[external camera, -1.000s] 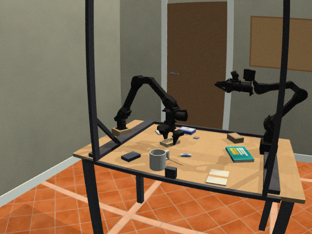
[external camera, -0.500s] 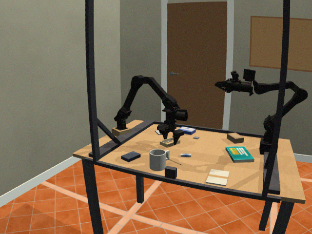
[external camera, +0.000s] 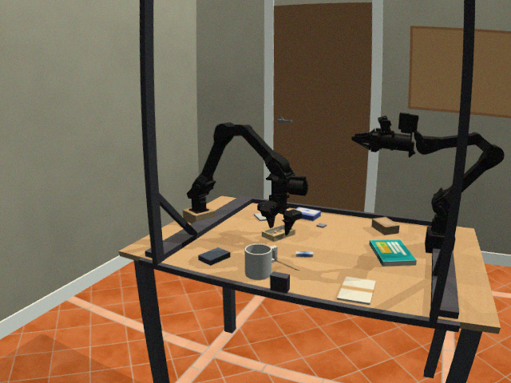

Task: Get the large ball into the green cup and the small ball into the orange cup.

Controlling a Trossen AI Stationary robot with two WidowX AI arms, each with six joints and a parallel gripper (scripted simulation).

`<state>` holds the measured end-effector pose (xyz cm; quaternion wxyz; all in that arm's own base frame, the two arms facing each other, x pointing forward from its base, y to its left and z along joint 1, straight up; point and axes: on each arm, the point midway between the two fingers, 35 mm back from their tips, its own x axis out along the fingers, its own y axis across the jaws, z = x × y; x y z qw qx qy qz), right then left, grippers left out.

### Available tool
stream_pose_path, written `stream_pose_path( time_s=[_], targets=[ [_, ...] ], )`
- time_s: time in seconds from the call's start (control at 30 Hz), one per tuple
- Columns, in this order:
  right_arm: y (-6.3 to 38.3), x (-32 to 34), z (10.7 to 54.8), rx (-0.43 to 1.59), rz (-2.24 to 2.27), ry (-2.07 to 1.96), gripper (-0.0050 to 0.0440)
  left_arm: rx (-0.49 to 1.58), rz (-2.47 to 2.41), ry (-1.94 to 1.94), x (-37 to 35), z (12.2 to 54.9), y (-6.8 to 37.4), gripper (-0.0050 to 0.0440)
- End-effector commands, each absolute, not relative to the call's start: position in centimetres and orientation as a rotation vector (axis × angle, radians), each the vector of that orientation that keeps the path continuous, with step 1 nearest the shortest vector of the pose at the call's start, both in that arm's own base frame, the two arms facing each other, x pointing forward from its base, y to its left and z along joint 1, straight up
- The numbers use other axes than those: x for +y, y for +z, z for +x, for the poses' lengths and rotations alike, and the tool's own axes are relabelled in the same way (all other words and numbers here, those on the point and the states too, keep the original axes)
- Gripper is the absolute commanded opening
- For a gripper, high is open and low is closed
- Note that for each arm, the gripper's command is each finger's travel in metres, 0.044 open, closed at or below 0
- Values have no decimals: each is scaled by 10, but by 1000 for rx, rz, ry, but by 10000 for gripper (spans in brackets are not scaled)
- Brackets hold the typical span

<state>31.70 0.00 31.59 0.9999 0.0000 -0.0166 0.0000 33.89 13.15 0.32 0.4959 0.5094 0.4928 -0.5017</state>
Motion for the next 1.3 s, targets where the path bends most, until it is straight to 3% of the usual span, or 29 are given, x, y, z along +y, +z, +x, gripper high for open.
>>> stream_pose_path(
  time_s=[0.0, 0.2, 0.3, 0.47, 0.67, 0.87, 1.27],
  targets=[
    [323, 0, 316, -50, 0, 0, 400, 1176, 1267, -1174, 134, 346, 31, 394],
    [323, 0, 316, -50, 0, 0, 400, 1174, 1271, -1169, 134, 347, 58, 394],
    [323, 0, 316, -50, 0, 0, 400, 1180, 1261, -1181, 133, 345, 48, 394],
    [323, 0, 316, -50, 0, 0, 400, 1171, 1275, -1164, 133, 346, 81, 394],
    [323, 0, 316, -50, 0, 0, 400, 1188, 1247, -1200, 130, 338, 56, 394],
    [325, 0, 315, -54, 0, 0, 400, 1173, 1260, -1150, 128, 341, 69, 394],
    [327, 0, 315, -61, 0, 0, 400, 1054, 1138, -565, 103, 369, 125, 394]
  ],
)
